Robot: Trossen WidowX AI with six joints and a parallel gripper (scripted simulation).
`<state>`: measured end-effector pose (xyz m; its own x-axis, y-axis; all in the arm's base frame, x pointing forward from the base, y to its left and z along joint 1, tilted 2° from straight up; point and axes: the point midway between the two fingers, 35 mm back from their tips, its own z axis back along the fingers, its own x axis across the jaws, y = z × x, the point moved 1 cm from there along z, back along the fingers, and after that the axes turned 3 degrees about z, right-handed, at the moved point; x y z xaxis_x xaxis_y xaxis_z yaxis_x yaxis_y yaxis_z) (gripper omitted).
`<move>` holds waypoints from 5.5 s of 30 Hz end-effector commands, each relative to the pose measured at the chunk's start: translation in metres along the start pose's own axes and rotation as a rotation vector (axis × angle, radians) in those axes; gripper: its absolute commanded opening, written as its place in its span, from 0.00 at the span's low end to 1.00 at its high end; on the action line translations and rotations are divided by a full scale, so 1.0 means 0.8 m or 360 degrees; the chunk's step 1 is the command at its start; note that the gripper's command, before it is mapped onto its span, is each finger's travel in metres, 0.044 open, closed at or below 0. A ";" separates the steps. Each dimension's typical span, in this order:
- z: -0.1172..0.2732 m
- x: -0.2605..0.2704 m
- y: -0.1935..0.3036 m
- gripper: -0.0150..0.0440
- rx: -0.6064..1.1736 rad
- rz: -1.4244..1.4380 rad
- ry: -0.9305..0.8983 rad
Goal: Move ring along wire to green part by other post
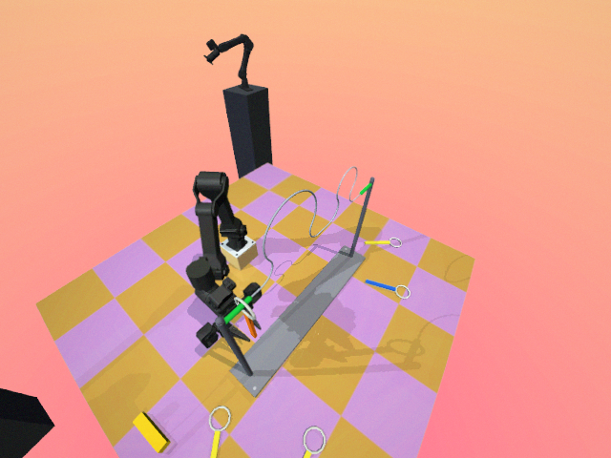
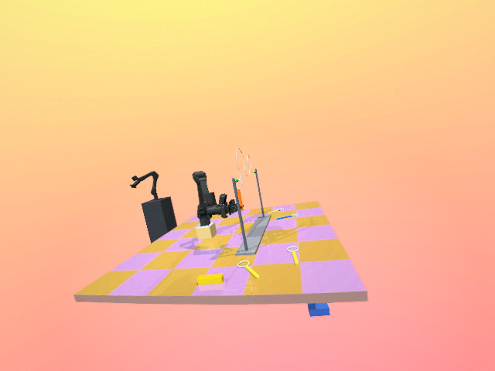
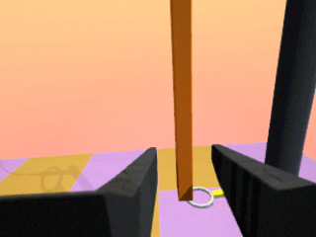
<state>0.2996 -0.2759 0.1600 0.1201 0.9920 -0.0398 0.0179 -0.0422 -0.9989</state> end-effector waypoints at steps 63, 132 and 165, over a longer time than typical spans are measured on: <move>-0.028 0.002 -0.011 0.00 -0.0008 0.0003 -0.0002; -0.029 0.059 -0.028 0.00 -0.0007 -0.0110 -0.0012; -0.028 0.180 -0.080 0.00 -0.0006 -0.1072 -0.0026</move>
<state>0.3393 -0.1410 0.2116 0.0702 0.8426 0.5340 0.0821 0.5286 -0.8449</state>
